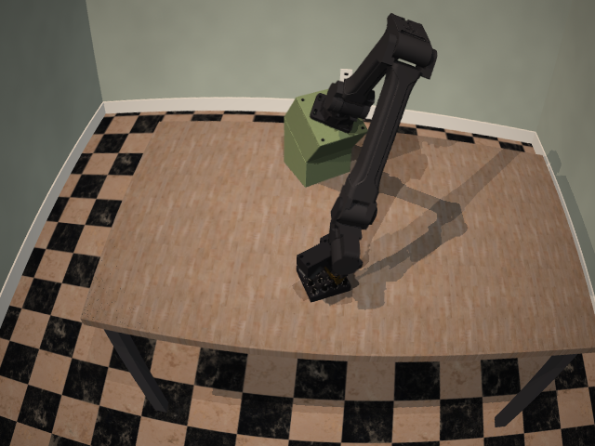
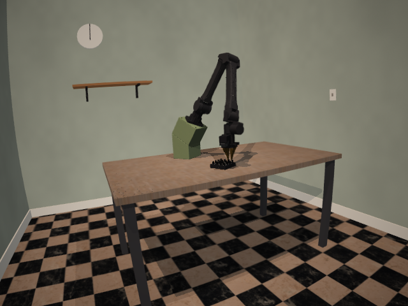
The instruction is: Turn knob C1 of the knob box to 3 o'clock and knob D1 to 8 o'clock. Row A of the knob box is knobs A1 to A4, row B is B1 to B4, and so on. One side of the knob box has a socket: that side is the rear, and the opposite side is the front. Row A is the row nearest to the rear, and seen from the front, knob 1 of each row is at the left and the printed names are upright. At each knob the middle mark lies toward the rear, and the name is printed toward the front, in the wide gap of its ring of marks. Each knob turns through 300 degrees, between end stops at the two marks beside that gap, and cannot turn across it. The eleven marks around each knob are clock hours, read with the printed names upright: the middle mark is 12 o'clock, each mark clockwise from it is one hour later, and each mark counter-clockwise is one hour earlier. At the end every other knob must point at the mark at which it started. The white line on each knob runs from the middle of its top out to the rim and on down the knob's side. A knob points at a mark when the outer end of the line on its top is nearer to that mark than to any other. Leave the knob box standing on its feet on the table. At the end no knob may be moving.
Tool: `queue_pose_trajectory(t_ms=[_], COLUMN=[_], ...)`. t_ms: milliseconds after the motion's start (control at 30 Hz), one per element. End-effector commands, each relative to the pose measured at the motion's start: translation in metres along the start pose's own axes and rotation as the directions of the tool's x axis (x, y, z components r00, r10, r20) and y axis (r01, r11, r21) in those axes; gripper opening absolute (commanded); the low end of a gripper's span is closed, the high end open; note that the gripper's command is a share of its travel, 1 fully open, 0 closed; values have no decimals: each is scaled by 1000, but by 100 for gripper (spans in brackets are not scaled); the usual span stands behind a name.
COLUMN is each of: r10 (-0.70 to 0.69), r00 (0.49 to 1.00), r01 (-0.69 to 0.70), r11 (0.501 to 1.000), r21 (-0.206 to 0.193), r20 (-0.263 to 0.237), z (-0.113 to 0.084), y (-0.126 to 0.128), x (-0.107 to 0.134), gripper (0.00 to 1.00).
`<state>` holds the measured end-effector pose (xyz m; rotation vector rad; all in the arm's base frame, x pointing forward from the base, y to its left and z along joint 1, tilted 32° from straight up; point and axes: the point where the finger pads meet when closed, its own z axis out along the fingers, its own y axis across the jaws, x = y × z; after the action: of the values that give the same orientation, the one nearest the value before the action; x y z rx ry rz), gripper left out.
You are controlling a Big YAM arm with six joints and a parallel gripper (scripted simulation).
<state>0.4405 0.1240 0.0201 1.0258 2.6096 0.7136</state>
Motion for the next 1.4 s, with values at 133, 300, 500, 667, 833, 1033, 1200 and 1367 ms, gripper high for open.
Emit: queue_pose_trajectory(t_ms=[133,300,500,667,833,1033,1200,1367], r10=[-9,-9,-9,-9,-9,-8,-5,-7], r00=[1000,1000,1000,1000,1000,1000,1000,1000], r01=[10,10,10,10,10,9,5,7], r11=[999,999,999,999,999,999,1000,1000], r21=[-37,-37,-37,-37,-37,-35,-14,-18], r20=[30,30,30,30,30,28,11,13], z=[-10,-10,-10,-10,-10,-8,4,6], y=[15,15,15,15,15,14,9,11], x=[-6,-6,-6,-6,-6,-6,-2,-3], gripper=[18,18,18,18,18,18,18,18])
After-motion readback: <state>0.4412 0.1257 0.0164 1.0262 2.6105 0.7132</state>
